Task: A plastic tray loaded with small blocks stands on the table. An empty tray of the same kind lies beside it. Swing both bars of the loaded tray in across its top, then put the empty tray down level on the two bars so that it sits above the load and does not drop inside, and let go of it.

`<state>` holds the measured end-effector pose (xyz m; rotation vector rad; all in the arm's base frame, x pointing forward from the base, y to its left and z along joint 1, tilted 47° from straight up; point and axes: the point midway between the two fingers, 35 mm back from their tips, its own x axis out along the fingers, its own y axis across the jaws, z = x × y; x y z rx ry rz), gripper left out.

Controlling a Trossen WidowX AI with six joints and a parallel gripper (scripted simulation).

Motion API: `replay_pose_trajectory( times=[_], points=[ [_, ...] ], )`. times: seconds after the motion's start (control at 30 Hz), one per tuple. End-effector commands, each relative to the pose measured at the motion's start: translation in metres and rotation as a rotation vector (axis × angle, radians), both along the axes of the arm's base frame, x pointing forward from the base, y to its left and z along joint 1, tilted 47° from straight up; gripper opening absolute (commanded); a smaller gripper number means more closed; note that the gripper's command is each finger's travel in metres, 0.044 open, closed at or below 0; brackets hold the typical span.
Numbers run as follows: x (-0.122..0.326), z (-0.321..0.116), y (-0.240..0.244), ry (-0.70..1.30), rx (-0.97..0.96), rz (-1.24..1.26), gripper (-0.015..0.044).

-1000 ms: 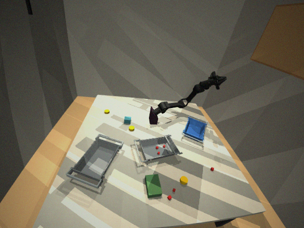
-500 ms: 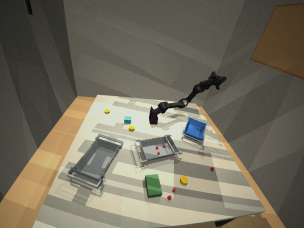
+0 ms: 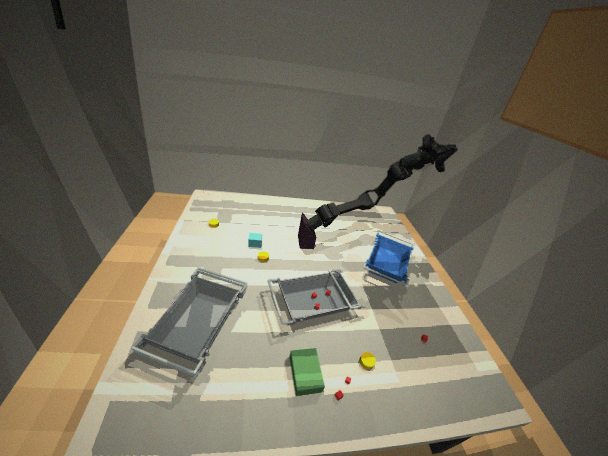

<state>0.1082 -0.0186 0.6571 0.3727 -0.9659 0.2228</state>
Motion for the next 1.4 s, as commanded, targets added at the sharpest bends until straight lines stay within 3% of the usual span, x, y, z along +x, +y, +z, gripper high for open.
replay_pose_trajectory(
  times=[0.0,0.27,0.4,0.7,1.0,1.37],
  points=[
    [0.044,-0.013,-0.032,0.109,0.04,-0.044,0.0084],
    [0.12,-0.042,-0.08,0.33,0.067,-0.118,0.0084],
    [0.159,-0.082,-0.118,0.451,0.161,-0.153,0.0084],
    [0.22,-0.129,-0.15,0.675,0.14,-0.192,0.0084],
    [0.315,-0.247,-0.184,1.092,0.036,-0.187,0.0084],
    [0.39,-0.424,-0.175,1.565,-0.19,0.019,0.0084]
  ],
)
